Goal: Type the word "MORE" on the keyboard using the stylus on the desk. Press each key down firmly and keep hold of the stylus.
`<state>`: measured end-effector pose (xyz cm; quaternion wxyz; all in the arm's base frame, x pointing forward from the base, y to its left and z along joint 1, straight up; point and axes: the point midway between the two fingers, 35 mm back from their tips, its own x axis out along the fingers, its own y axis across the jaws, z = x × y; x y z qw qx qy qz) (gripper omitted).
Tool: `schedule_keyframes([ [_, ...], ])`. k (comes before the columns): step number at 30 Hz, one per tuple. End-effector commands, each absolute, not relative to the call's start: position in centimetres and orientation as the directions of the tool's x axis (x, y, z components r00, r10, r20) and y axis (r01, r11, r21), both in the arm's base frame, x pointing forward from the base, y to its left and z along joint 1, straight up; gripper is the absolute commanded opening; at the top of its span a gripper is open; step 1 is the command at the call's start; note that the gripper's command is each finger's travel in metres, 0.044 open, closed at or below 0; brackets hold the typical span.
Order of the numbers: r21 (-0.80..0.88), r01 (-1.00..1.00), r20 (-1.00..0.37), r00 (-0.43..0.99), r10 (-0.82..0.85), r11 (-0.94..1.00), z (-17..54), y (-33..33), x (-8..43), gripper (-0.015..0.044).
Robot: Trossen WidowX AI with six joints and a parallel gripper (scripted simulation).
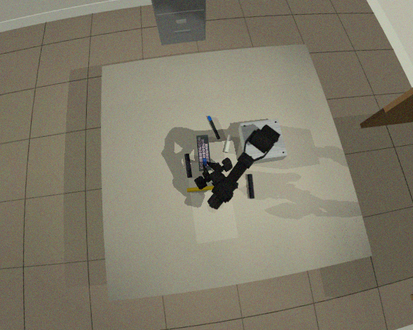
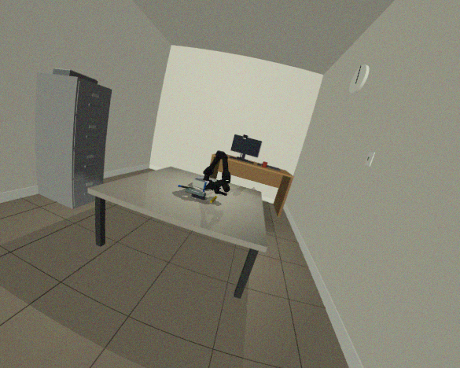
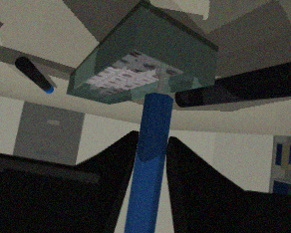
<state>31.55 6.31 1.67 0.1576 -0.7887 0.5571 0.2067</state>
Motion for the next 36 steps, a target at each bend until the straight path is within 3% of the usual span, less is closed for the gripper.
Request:
schedule_keyframes([
  [1, -0.022, -0.945, -0.504, 0.293, -0.812, -0.327, 1.6, 6.3, 31.5, 0.0081],
  [25, -0.020, -0.944, -0.502, 0.294, -0.813, -0.329, 5.1, 6.3, 31.5, 0.0084],
  [28, -0.020, -0.944, -0.502, 0.294, -0.813, -0.329, 5.1, 6.3, 31.5, 0.0064],
  [31, -0.020, -0.944, -0.505, 0.294, -0.812, -0.329, 5.0, 5.8, 31.5, 0.0000],
  [36, -0.021, -0.943, -0.512, 0.294, -0.807, -0.331, 5.0, 3.7, 31.8, 0.0000],
])
